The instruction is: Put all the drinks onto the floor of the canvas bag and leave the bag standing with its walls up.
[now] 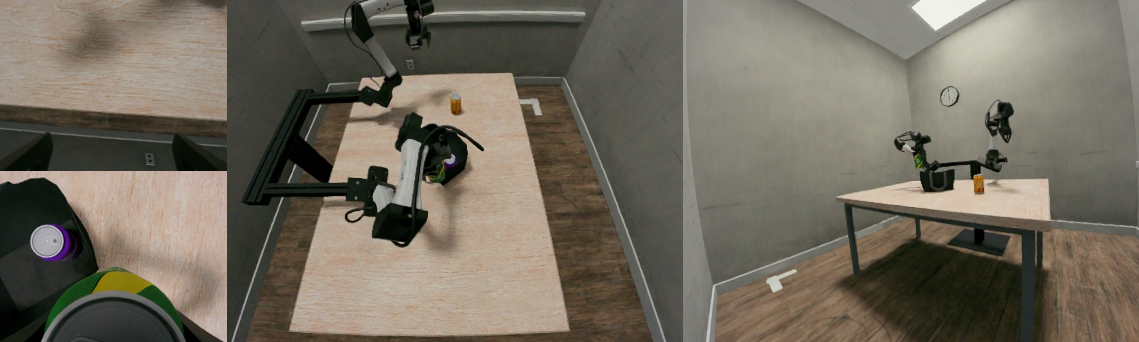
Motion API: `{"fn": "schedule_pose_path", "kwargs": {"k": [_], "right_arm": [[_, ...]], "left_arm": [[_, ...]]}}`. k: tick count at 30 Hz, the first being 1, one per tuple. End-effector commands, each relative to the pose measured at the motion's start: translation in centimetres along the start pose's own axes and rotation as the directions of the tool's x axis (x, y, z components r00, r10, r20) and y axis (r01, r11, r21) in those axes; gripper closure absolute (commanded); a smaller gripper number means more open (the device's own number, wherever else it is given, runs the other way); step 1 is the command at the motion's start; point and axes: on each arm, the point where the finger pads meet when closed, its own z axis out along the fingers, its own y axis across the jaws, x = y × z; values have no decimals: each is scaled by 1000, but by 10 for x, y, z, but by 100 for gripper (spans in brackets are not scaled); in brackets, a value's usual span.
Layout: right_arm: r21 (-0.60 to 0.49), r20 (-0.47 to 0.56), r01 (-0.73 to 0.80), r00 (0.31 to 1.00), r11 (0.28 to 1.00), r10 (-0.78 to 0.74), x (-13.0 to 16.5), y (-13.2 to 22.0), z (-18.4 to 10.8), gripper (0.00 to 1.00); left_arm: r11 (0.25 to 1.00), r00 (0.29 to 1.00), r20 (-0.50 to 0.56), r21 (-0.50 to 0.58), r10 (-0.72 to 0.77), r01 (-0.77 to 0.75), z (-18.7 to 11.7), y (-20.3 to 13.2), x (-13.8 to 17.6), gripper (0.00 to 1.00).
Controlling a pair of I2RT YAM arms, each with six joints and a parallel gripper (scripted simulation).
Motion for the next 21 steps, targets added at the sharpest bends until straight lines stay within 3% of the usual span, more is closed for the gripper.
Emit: {"fn": "schedule_pose_path", "kwargs": {"k": [1, 21], "right_arm": [[-44, 52, -74, 996, 996, 76, -20, 16, -9, 30], [-55, 47, -66, 997, 996, 68, -23, 74, -11, 30]], "left_arm": [[1000, 1000, -9, -14, -6, 6, -7, 0, 1, 14], [1000, 1000, -9, -14, -6, 6, -7, 0, 1, 14]]}}
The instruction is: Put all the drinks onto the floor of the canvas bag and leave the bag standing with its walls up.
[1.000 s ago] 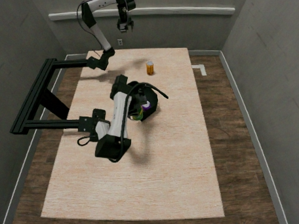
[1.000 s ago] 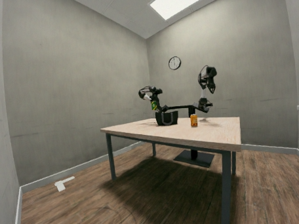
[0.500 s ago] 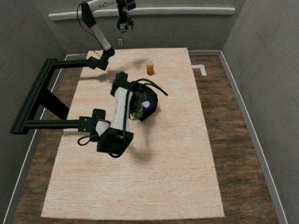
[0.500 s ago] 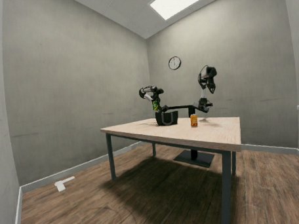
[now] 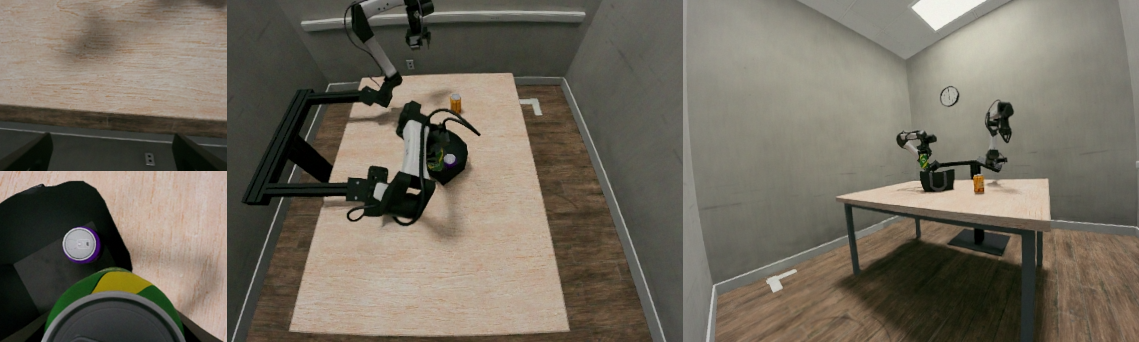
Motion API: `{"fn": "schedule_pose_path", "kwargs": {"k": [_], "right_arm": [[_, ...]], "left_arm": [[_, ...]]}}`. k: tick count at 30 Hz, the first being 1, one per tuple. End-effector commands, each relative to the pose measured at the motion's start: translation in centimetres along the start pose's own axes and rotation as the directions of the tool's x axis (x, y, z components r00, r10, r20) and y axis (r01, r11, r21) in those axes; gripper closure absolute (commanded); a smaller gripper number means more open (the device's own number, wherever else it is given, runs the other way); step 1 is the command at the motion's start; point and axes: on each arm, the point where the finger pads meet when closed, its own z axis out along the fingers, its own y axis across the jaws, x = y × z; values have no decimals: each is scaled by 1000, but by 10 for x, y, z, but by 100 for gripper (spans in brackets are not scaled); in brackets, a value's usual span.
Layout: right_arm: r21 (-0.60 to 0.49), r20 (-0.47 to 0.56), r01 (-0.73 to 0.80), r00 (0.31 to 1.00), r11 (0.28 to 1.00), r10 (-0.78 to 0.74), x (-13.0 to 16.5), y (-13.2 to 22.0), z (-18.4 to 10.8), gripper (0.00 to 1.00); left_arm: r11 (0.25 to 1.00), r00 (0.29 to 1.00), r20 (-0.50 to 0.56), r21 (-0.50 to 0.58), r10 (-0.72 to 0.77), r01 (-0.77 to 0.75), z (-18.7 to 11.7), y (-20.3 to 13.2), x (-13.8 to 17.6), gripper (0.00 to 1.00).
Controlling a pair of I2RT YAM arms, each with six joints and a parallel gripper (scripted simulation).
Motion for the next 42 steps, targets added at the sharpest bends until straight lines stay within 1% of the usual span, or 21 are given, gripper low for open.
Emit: {"fn": "schedule_pose_path", "kwargs": {"k": [1, 6, 9, 10, 11, 14, 15, 23, 26, 29, 40, 42], "right_arm": [[-57, 48, -69, 996, 996, 71, -18, 22, -12, 30], [-59, 48, -69, 996, 996, 72, -20, 38, -13, 30], [-55, 50, -50, 997, 997, 53, -20, 36, -13, 30], [-58, 47, -66, 996, 996, 69, -20, 43, -13, 30], [-56, 50, -48, 997, 997, 50, -20, 41, -14, 30], [-70, 52, -72, 996, 995, 76, -24, 36, -17, 30], [-61, 50, -66, 996, 996, 69, -21, 47, -14, 30], [-61, 49, -64, 997, 996, 67, -22, 73, -14, 30], [-60, 51, -50, 997, 997, 53, -22, 71, -15, 30], [-61, 51, -59, 997, 996, 62, -22, 85, -15, 30], [-61, 52, -55, 997, 997, 58, -25, 118, -17, 30], [-62, 53, -45, 997, 997, 49, -25, 117, -17, 30]], "left_arm": [[1000, 1000, -9, -14, -6, 6, -7, 0, 1, 14], [1000, 1000, -9, -14, -6, 6, -7, 0, 1, 14], [1000, 1000, -9, -14, -6, 6, -7, 0, 1, 14], [1000, 1000, -9, -14, -6, 6, -7, 0, 1, 14], [1000, 1000, -9, -14, -6, 6, -7, 0, 1, 14], [1000, 1000, -9, -14, -6, 6, -7, 0, 1, 14], [1000, 1000, -9, -14, -6, 6, -7, 0, 1, 14], [1000, 1000, -9, -14, -6, 6, -7, 0, 1, 14], [1000, 1000, -9, -14, -6, 6, -7, 0, 1, 14], [1000, 1000, -9, -14, -6, 6, -7, 0, 1, 14], [1000, 1000, -9, -14, -6, 6, -7, 0, 1, 14], [1000, 1000, -9, -14, -6, 6, -7, 0, 1, 14]]}}
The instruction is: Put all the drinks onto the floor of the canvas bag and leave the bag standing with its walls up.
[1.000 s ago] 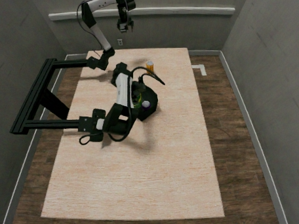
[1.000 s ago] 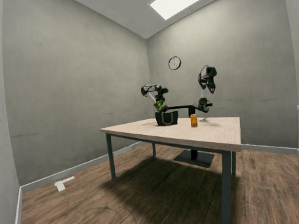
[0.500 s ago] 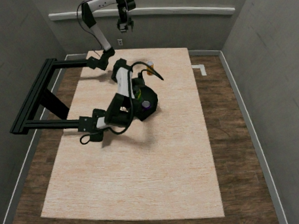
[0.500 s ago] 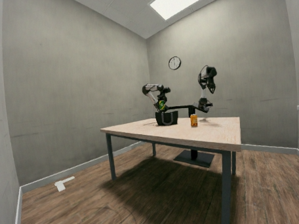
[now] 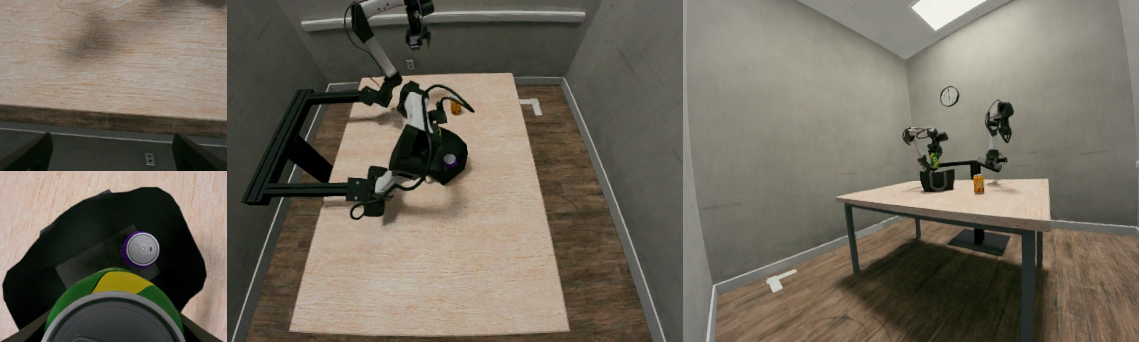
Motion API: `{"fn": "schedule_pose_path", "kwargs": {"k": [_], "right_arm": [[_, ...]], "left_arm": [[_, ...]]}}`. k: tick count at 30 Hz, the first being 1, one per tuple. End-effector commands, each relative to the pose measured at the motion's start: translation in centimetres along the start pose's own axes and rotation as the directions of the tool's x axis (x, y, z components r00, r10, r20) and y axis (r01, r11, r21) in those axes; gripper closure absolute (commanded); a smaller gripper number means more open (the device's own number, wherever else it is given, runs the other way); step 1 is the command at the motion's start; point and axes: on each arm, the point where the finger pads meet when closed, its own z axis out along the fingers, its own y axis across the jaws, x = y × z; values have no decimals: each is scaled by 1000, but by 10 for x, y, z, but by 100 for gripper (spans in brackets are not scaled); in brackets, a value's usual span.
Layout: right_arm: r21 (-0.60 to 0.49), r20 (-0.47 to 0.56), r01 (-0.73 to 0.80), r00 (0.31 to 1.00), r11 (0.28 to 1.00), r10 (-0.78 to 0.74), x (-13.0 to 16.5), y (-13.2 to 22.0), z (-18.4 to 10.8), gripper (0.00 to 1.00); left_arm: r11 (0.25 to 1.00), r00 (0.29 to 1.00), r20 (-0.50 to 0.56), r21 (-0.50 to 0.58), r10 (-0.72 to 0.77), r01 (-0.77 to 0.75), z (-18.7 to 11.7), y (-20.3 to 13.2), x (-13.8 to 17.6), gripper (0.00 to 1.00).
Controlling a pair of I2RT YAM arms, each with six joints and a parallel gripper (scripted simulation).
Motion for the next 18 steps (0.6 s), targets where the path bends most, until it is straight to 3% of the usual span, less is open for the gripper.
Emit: {"fn": "schedule_pose_path", "kwargs": {"k": [1, 10, 14, 18], "right_arm": [[-56, 55, -40, 998, 998, 43, -17, 14, -18, 30], [-68, 57, -64, 996, 996, 68, -24, 13, -24, 30], [-24, 35, -53, 998, 998, 54, -12, 5, 3, 30], [-38, 44, -48, 998, 998, 49, -13, 7, -5, 30]], "left_arm": [[1000, 1000, -9, -14, -6, 6, -7, 0, 1, 14], [1000, 1000, -9, -14, -6, 6, -7, 0, 1, 14], [1000, 1000, -9, -14, -6, 6, -7, 0, 1, 14], [1000, 1000, -9, -14, -6, 6, -7, 0, 1, 14]]}}
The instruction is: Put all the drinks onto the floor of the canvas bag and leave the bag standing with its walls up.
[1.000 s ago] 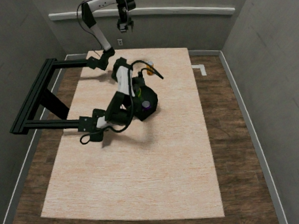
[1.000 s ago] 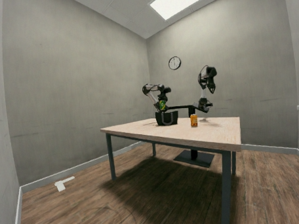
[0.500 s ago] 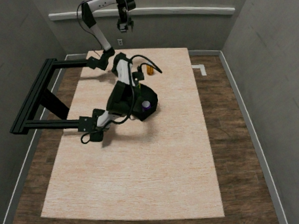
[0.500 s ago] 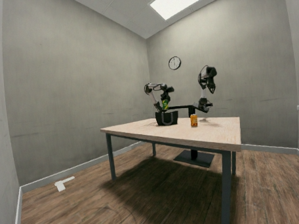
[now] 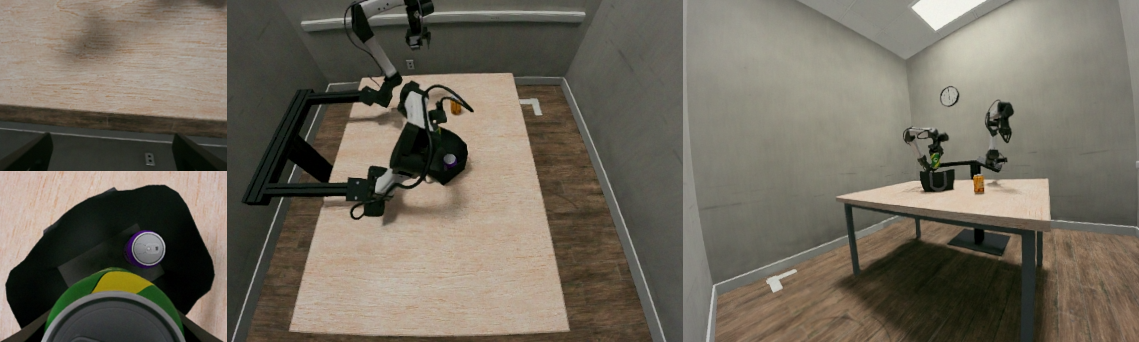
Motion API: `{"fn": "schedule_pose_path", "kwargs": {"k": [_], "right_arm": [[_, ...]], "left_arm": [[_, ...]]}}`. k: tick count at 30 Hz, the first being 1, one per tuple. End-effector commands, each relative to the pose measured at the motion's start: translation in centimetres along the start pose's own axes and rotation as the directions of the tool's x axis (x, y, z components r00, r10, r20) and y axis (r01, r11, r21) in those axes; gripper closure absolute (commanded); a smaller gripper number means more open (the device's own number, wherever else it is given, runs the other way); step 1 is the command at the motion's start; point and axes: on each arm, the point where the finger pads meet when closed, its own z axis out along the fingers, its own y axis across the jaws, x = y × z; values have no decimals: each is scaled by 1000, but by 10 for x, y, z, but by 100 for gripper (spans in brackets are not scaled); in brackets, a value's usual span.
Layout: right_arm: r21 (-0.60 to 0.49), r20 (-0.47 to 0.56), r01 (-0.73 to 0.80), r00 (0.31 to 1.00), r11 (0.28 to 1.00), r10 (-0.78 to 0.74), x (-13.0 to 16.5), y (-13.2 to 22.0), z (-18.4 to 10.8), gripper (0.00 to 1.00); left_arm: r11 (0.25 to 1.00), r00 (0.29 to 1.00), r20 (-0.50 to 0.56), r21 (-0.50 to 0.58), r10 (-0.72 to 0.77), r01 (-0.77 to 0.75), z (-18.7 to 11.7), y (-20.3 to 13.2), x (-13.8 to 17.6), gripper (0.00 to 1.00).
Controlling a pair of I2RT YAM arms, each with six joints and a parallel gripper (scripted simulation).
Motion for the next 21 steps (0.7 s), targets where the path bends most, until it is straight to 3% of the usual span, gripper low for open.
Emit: {"fn": "schedule_pose_path", "kwargs": {"k": [1, 21], "right_arm": [[-25, 41, -52, 998, 998, 53, -12, -1, 1, 30], [-30, 51, -52, 997, 998, 54, -3, 0, 21, 30]], "left_arm": [[1000, 1000, -9, -14, -6, 6, -7, 0, 1, 14], [1000, 1000, -9, -14, -6, 6, -7, 0, 1, 14]]}}
